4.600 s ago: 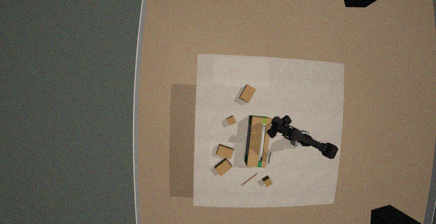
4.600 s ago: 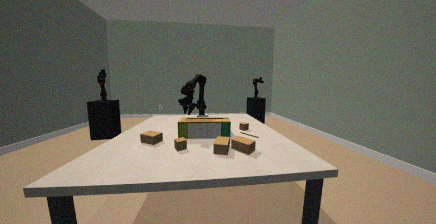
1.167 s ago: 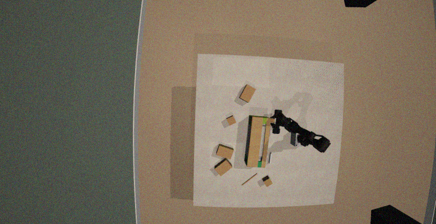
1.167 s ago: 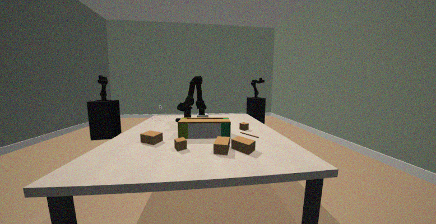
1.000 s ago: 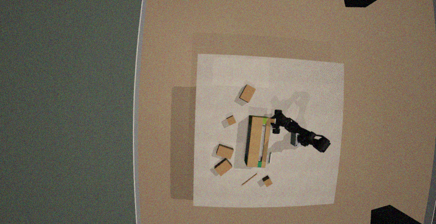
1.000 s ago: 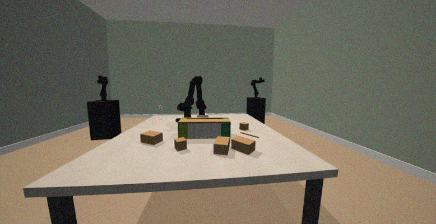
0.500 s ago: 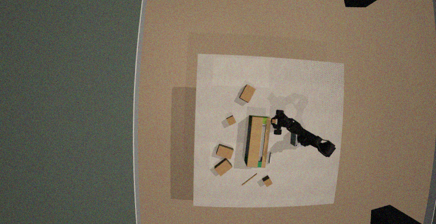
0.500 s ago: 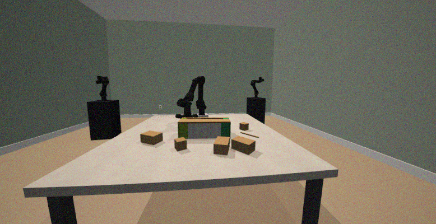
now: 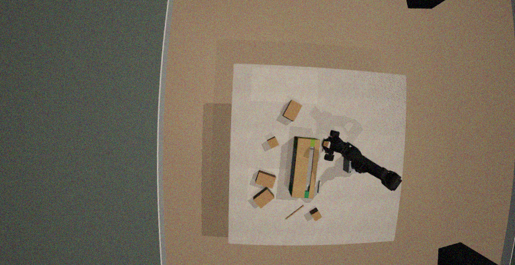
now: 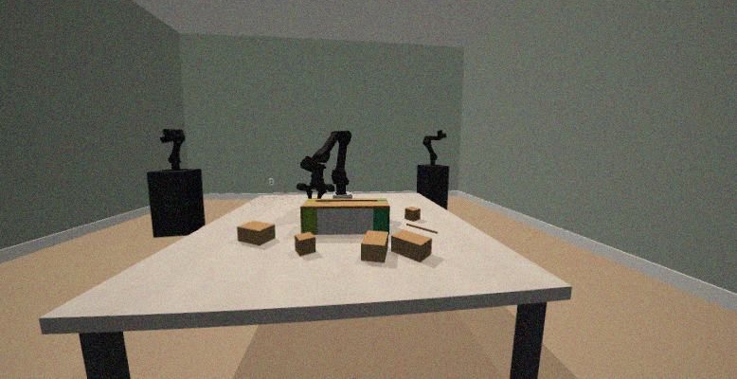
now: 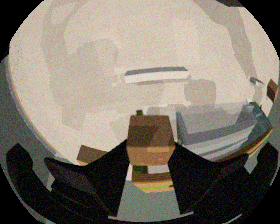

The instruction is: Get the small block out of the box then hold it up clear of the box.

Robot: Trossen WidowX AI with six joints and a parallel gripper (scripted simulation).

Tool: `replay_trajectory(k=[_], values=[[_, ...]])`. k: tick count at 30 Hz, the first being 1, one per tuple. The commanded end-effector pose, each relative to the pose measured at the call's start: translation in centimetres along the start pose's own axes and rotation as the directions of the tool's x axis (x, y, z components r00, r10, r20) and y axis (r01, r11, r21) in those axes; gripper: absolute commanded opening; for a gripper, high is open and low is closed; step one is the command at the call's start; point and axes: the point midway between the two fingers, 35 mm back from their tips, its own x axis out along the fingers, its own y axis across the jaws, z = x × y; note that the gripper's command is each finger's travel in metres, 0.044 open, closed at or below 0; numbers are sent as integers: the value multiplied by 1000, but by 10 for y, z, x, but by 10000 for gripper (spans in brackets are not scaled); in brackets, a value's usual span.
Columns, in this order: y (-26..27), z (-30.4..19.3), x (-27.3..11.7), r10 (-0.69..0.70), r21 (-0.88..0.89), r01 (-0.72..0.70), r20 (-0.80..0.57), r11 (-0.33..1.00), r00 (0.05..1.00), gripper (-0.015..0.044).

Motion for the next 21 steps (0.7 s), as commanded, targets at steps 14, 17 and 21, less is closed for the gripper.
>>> replay_trajectory(k=[14,17,21], values=[[2,-28,-72,157,307,-130,-66,943,985,0],[2,-28,-72,157,307,-130,-66,943,985,0],[2,-28,-72,157,307,-130,-66,943,985,0]])
